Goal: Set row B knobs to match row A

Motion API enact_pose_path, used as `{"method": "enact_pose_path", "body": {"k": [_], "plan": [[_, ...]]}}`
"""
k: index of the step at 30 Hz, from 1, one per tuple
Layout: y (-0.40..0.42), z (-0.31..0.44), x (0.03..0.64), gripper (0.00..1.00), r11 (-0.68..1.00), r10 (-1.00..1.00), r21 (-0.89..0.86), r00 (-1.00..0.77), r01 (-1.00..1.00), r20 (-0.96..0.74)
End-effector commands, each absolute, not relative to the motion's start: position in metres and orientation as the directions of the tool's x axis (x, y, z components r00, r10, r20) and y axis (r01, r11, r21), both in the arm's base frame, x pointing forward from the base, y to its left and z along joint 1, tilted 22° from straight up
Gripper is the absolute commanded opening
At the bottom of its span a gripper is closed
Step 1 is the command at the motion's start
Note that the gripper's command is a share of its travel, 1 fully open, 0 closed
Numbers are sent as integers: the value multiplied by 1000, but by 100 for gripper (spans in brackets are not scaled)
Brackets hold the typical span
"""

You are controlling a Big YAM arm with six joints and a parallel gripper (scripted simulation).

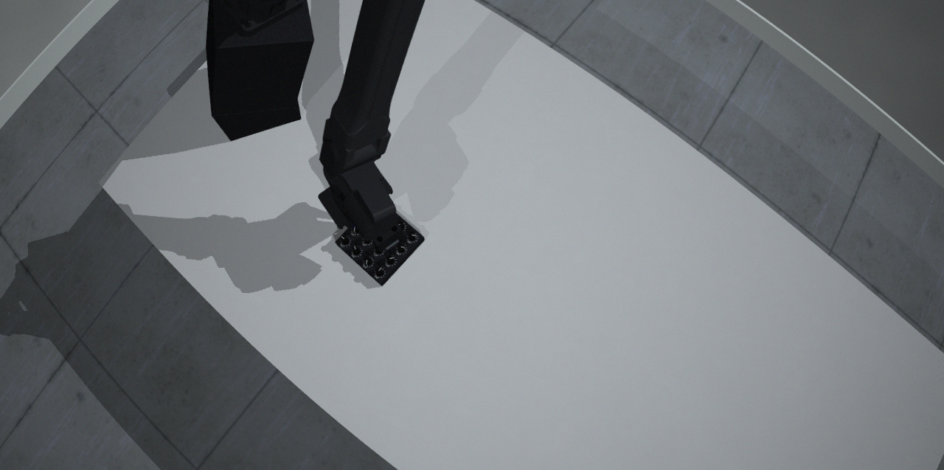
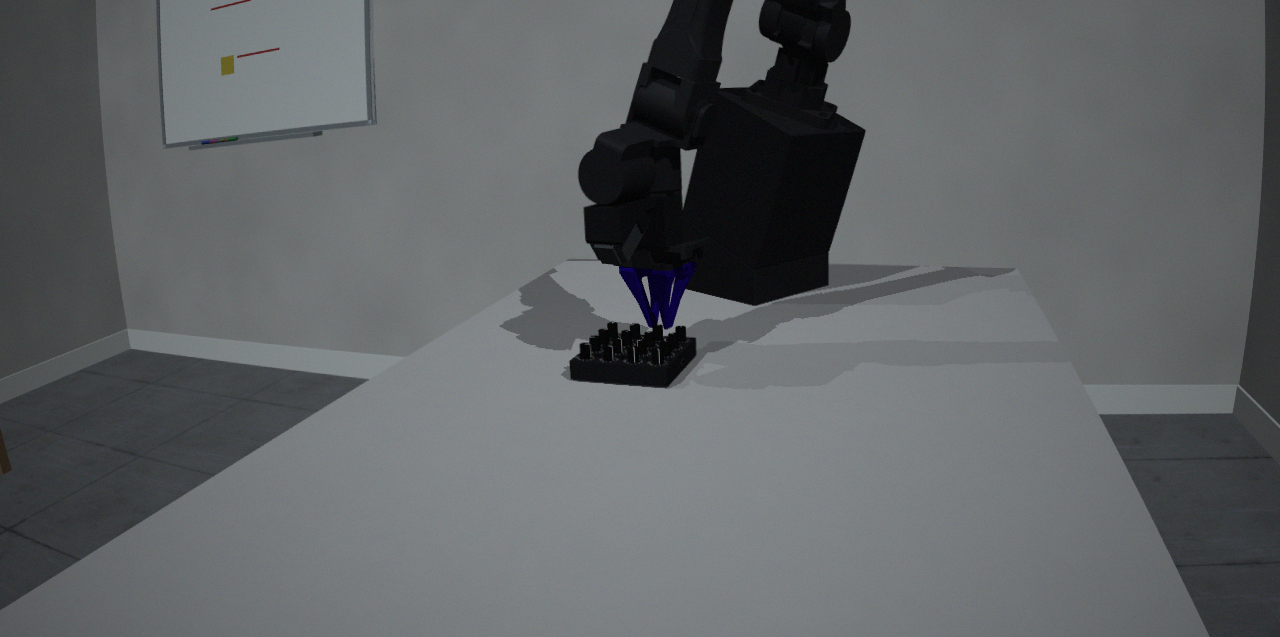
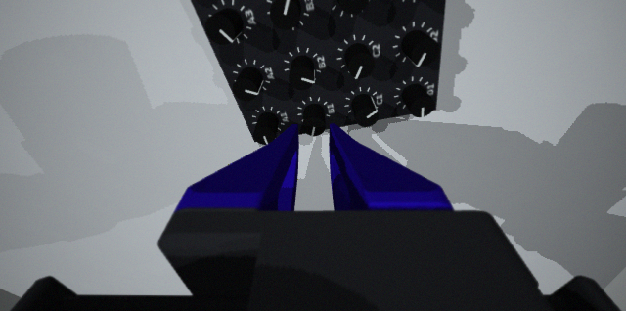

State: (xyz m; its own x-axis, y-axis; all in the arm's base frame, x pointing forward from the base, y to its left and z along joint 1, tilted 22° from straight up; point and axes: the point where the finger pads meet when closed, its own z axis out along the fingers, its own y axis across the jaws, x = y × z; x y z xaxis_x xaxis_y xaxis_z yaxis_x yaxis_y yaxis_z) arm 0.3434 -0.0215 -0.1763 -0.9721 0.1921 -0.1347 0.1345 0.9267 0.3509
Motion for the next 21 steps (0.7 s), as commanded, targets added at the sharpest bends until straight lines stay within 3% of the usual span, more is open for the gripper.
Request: {"method": "enact_pose_path", "body": {"k": [1, 21], "plan": [[-19, -181, 350, 18, 928, 192, 347, -971, 133, -144], [-18, -183, 349, 18, 928, 192, 347, -971, 133, -141]]}}
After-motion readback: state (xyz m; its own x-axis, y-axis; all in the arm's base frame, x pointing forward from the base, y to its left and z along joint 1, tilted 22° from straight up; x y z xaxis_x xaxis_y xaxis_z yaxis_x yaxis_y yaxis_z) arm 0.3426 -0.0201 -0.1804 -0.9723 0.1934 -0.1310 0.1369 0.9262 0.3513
